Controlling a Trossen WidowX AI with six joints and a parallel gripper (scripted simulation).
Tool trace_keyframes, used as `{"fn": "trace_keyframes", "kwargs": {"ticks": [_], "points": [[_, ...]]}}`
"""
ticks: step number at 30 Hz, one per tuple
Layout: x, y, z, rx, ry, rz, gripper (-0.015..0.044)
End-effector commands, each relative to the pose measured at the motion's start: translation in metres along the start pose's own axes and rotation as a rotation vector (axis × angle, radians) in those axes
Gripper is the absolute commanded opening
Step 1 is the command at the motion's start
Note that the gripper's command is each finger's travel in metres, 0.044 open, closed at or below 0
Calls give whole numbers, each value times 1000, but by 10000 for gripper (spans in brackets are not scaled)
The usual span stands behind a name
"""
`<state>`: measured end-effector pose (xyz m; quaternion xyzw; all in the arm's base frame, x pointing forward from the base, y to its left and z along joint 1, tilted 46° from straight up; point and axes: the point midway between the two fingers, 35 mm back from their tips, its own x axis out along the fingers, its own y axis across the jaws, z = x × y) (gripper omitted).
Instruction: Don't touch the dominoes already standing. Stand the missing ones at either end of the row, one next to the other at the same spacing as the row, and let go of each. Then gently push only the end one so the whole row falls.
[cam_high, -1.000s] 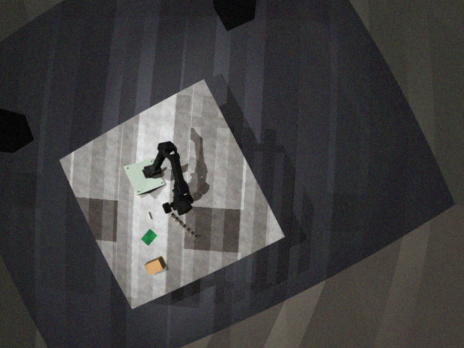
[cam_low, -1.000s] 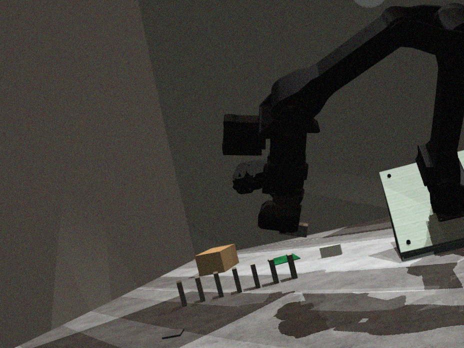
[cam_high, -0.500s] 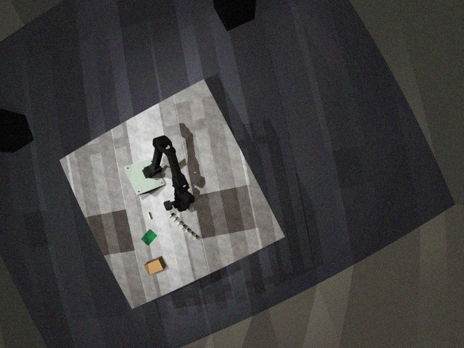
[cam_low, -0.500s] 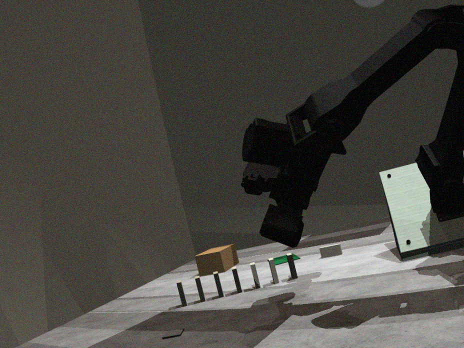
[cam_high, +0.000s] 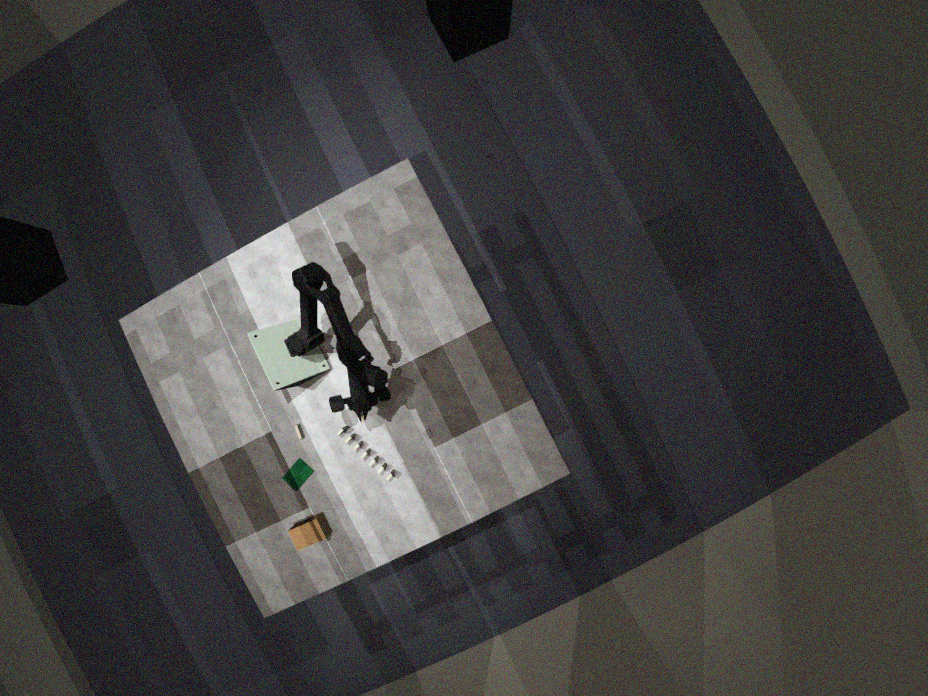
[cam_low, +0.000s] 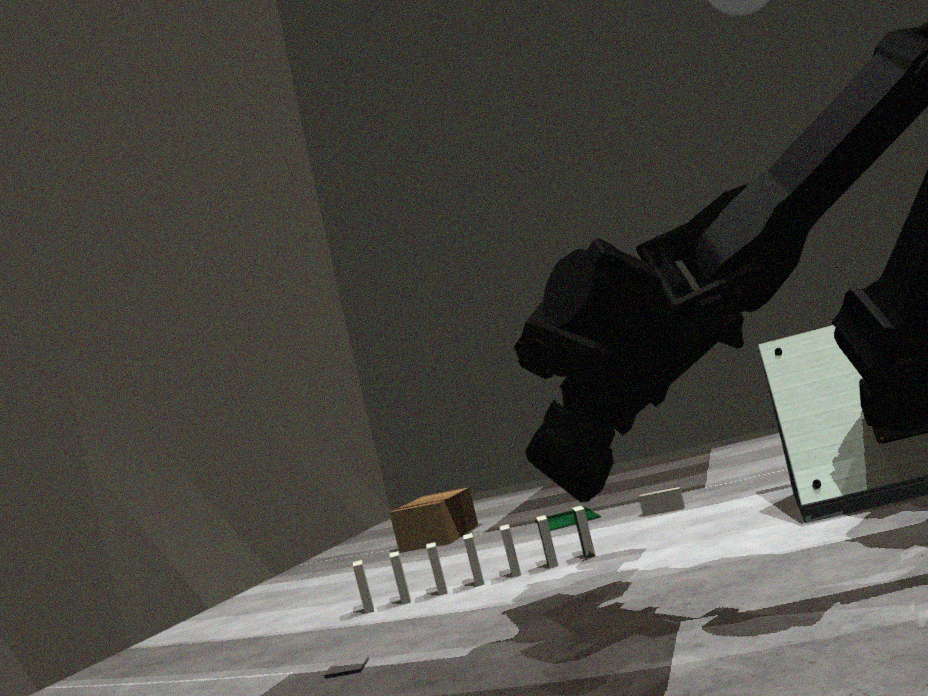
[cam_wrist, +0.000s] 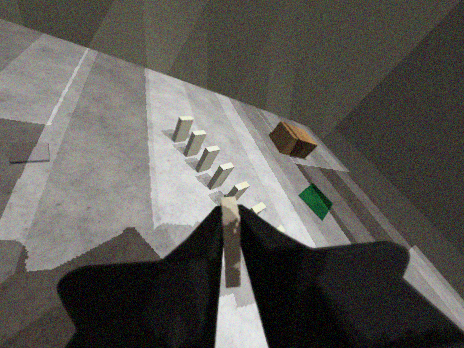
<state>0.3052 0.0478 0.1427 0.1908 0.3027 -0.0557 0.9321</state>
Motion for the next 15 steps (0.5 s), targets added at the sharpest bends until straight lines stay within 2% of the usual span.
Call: {"fn": "trace_keyframes", "kwargs": {"ticks": [1,15], "points": [[-6,1,3,54,-91,12,28],[-30,2,4,271,-351,105,28]]}}
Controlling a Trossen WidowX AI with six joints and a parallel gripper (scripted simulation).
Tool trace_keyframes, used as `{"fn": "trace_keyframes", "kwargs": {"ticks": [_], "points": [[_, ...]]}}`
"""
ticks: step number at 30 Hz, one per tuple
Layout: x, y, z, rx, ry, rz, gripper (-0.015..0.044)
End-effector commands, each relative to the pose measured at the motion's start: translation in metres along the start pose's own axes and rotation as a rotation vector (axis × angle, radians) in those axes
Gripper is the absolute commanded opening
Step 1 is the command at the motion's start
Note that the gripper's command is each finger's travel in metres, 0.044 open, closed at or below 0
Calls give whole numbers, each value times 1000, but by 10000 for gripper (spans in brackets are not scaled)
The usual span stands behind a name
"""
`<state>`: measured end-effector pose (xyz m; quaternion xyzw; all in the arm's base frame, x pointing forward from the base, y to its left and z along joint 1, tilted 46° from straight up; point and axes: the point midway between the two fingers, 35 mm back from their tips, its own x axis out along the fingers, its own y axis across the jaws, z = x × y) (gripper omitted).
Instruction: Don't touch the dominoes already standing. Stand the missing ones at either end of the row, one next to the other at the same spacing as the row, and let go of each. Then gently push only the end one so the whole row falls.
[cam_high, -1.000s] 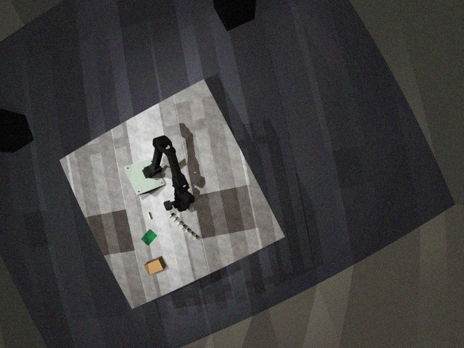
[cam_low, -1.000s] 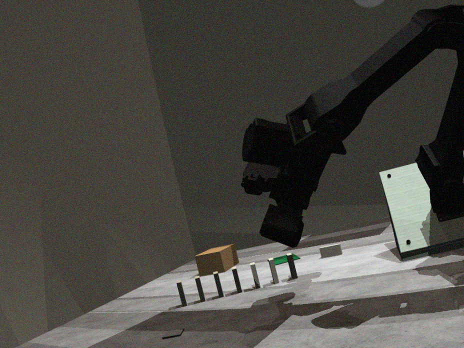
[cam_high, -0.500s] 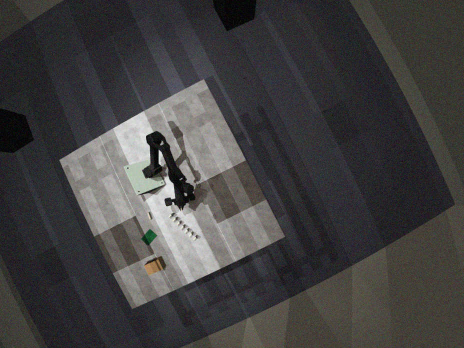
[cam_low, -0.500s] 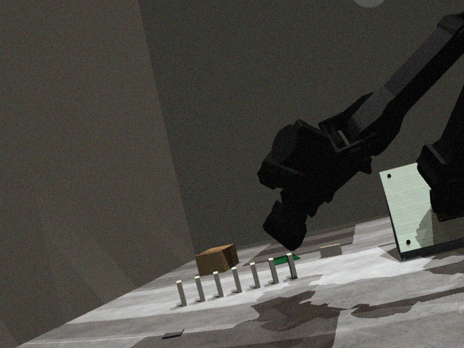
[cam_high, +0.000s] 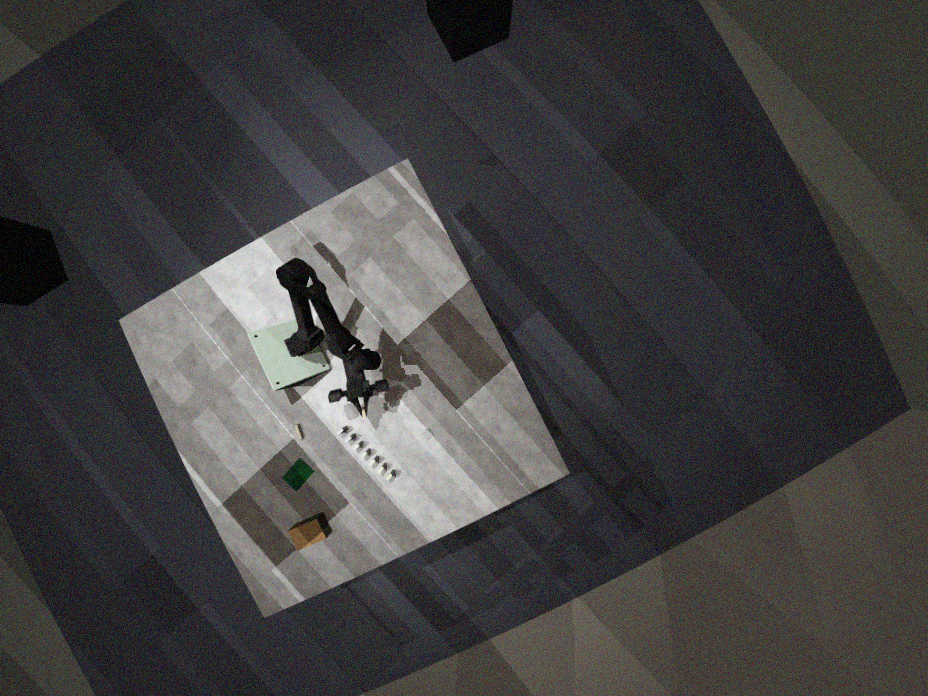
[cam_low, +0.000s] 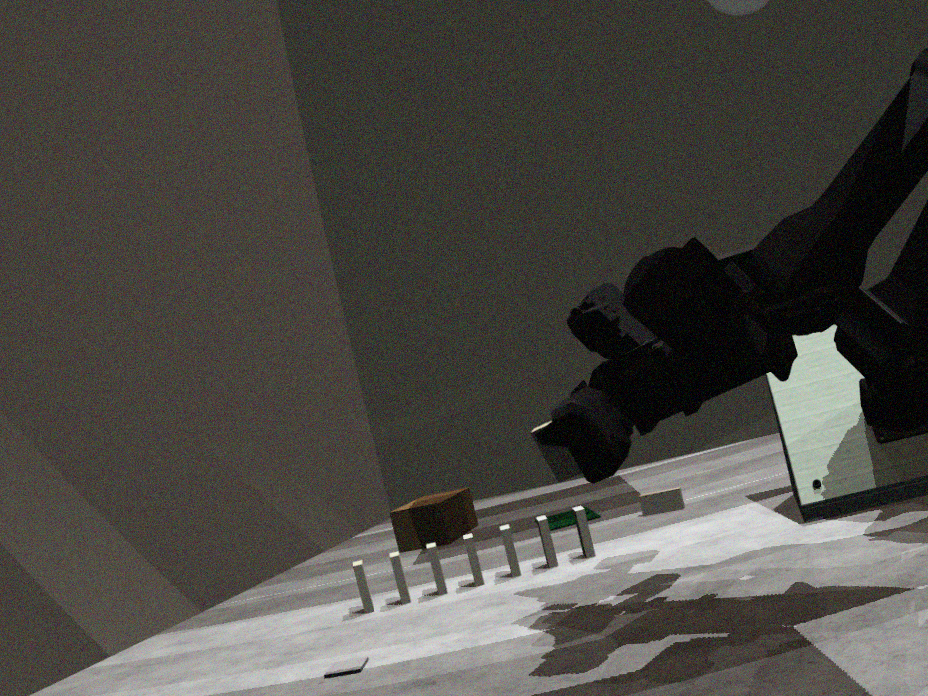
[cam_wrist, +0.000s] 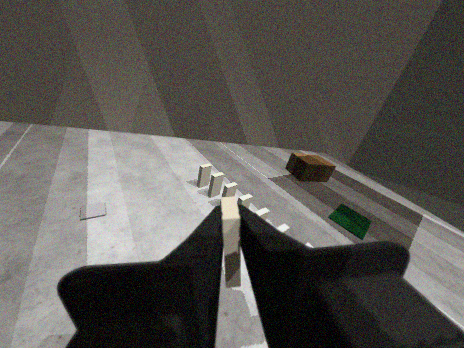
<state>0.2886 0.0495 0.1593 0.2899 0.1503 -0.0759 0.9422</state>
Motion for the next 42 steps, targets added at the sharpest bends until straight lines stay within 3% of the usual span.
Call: {"fn": "trace_keyframes", "kwargs": {"ticks": [1,9,42], "points": [[-9,-1,4,79,-80,29,28],[-24,-4,7,228,-196,90,28],[-15,4,-8,226,-193,89,28]]}}
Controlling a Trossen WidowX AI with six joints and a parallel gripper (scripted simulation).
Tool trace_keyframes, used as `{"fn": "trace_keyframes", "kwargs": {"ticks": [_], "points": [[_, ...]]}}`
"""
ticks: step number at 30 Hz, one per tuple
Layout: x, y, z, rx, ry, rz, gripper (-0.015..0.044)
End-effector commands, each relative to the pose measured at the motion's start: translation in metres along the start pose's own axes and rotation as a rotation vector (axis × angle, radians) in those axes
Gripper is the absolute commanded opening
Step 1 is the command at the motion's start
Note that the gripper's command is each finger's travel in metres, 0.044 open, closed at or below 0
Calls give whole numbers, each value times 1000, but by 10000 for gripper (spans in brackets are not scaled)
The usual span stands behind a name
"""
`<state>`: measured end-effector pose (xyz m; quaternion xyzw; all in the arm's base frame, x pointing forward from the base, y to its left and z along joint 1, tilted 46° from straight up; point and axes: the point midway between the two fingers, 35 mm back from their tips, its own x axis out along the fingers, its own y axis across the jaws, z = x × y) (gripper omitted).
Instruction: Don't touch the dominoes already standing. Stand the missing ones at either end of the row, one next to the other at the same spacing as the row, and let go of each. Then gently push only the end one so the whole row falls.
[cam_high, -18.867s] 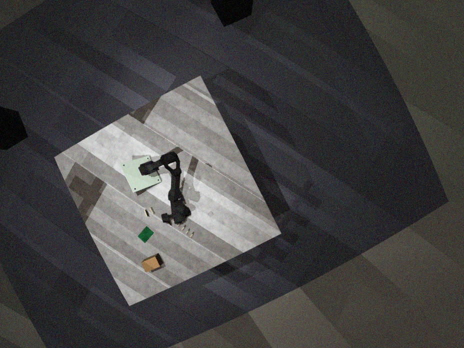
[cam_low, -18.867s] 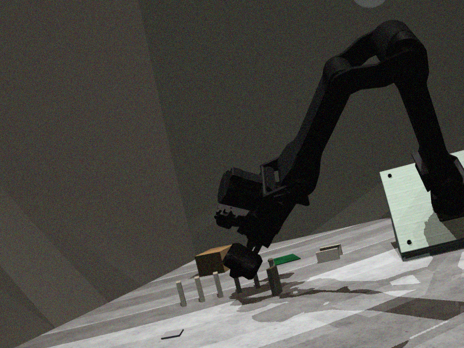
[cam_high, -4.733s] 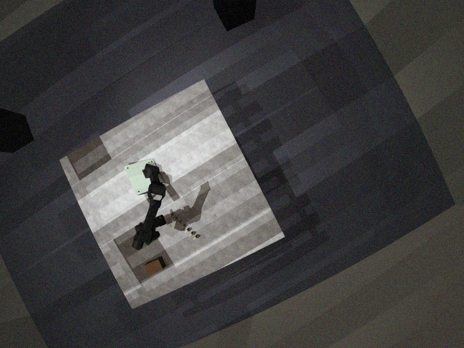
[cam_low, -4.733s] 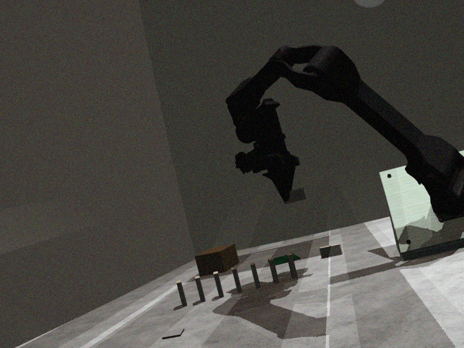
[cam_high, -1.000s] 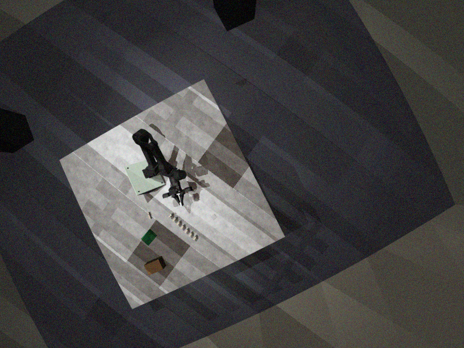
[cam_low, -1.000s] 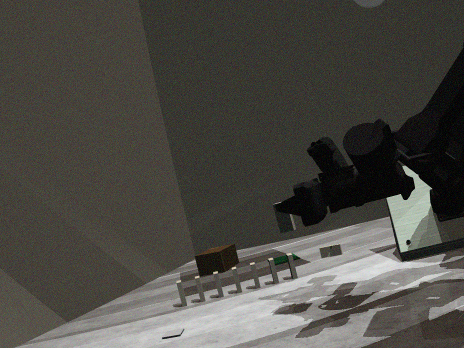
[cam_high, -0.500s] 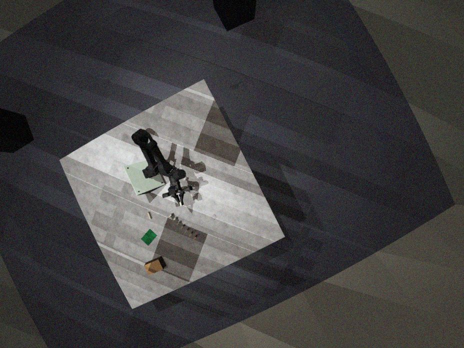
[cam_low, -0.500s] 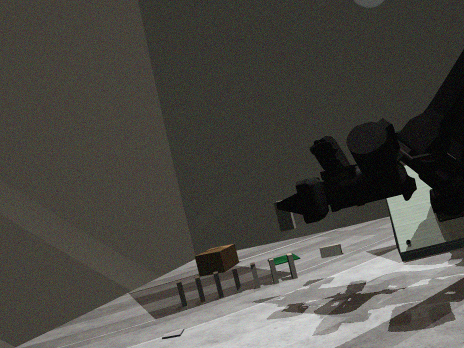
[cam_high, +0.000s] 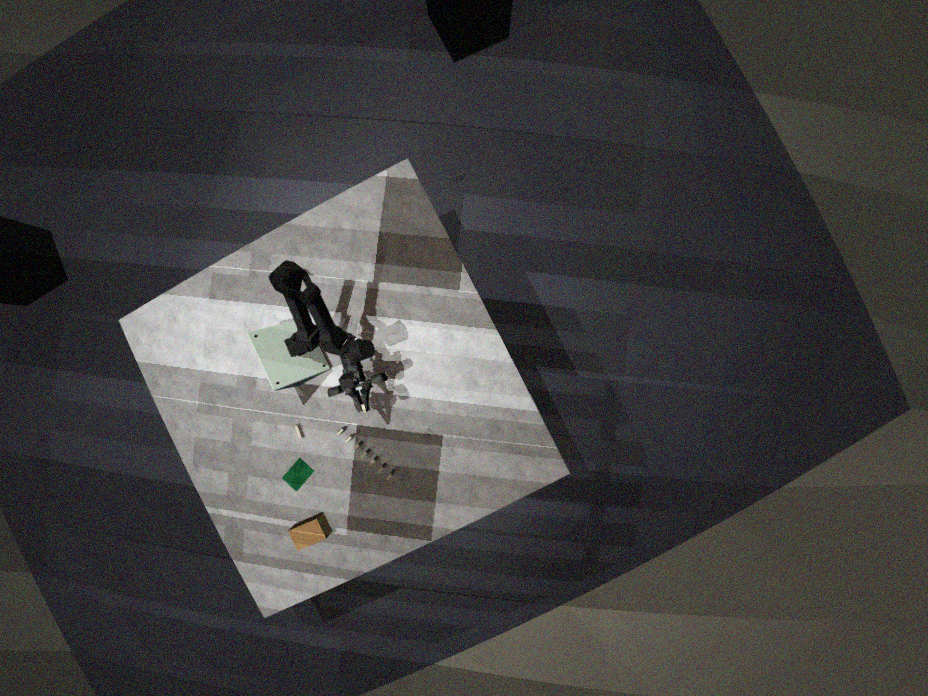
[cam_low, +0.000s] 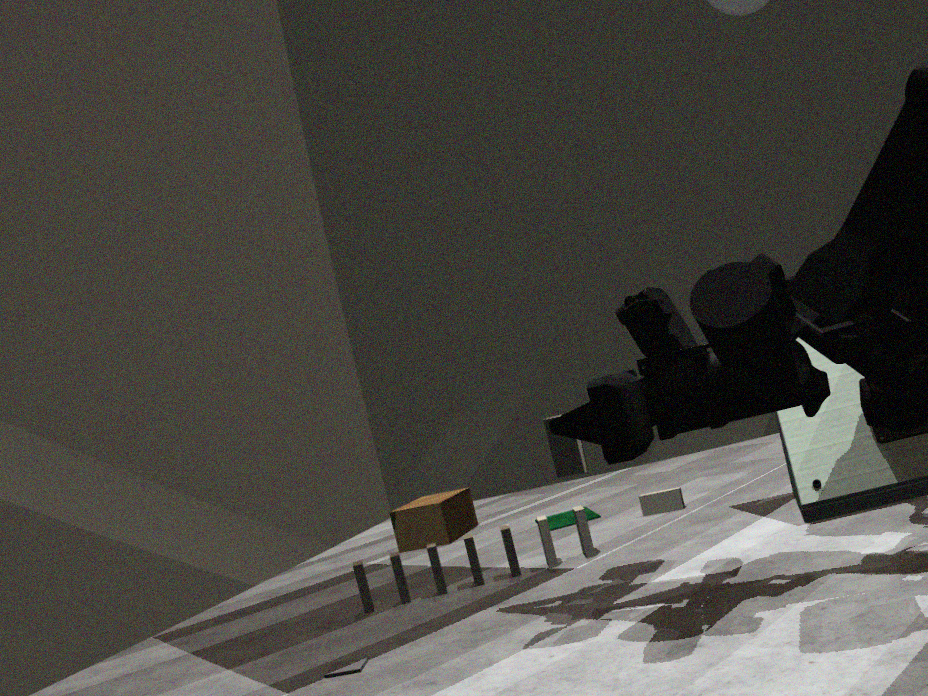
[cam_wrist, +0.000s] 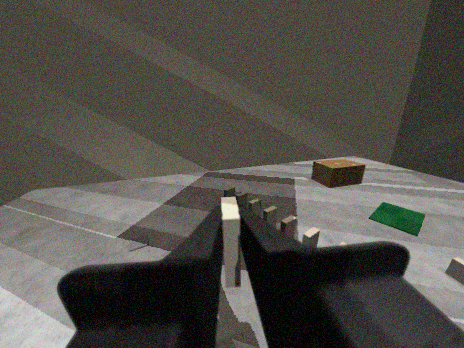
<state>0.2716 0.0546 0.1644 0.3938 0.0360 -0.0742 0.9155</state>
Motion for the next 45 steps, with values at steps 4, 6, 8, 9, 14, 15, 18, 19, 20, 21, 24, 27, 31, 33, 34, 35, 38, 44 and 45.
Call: {"fn": "trace_keyframes", "kwargs": {"ticks": [4,6,8,9,14,15,18,19,20,21,24,27,31,33,34,35,38,44,45], "points": [[4,1,-13,-17,0,-9,28],[5,1,-17,-24,2,-9,28],[6,1,-20,-31,3,-10,28],[6,1,-22,-30,3,-10,28],[8,2,-32,-26,4,-10,28],[8,2,-33,-25,4,-10,28],[8,2,-39,-23,5,-10,28],[9,2,-41,-22,5,-10,28],[9,2,-43,-21,5,-10,28],[9,2,-45,-21,5,-10,28],[9,2,-51,-18,5,-10,28],[9,2,-56,-16,5,-10,28],[9,1,-64,-13,6,-10,28],[8,1,-68,-12,6,-10,28],[8,0,-70,-12,6,-9,28],[8,0,-72,-11,6,-9,28],[7,-1,-77,-9,5,-9,28],[5,-3,-88,-5,5,-8,28],[5,-4,-90,-5,5,-7,28]]}}
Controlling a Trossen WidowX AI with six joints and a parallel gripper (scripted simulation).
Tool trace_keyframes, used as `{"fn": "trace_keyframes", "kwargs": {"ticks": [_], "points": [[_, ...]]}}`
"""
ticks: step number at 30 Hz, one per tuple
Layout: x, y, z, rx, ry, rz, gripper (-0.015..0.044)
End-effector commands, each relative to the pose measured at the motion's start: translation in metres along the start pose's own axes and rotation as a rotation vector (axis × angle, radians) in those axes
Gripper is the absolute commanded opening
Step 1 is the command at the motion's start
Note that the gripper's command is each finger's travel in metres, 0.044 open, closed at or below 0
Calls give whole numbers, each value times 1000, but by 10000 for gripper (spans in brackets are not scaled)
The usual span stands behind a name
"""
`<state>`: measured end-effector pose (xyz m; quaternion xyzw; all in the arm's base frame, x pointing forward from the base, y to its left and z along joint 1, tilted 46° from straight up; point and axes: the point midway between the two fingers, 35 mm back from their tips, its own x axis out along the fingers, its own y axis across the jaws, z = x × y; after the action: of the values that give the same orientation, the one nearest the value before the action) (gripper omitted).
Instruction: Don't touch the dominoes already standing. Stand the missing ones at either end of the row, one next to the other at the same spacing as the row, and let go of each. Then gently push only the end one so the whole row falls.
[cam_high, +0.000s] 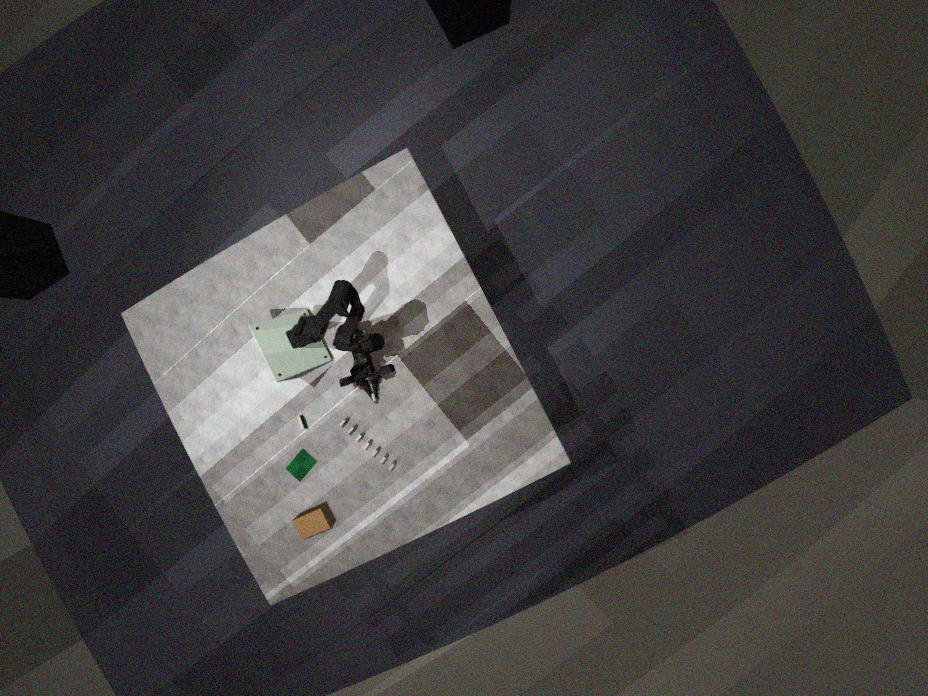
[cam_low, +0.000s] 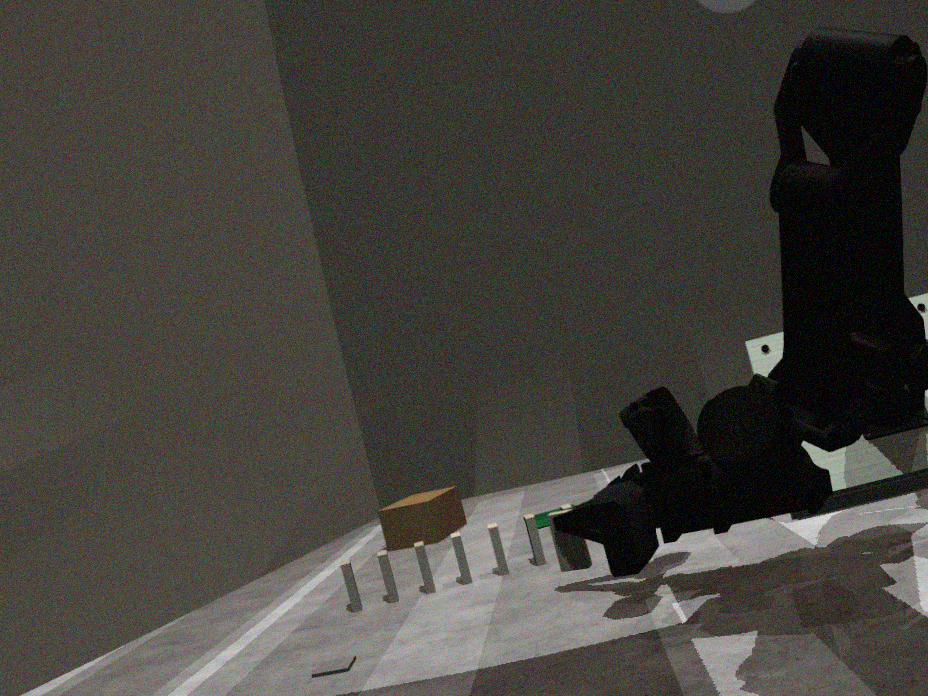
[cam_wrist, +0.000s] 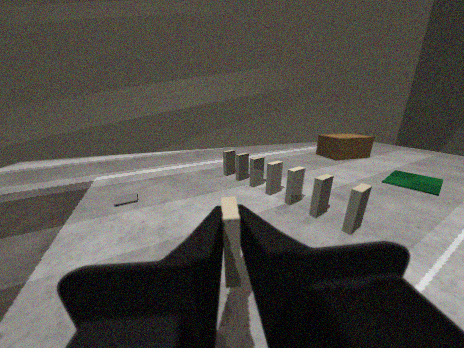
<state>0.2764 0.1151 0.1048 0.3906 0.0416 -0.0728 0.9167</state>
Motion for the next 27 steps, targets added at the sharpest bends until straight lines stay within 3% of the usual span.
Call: {"fn": "trace_keyframes", "kwargs": {"ticks": [1,17,27], "points": [[-2,-3,-7,3,-6,-5,28],[-4,-6,-15,6,-6,-4,28],[-4,-6,-15,6,-6,-4,290]]}}
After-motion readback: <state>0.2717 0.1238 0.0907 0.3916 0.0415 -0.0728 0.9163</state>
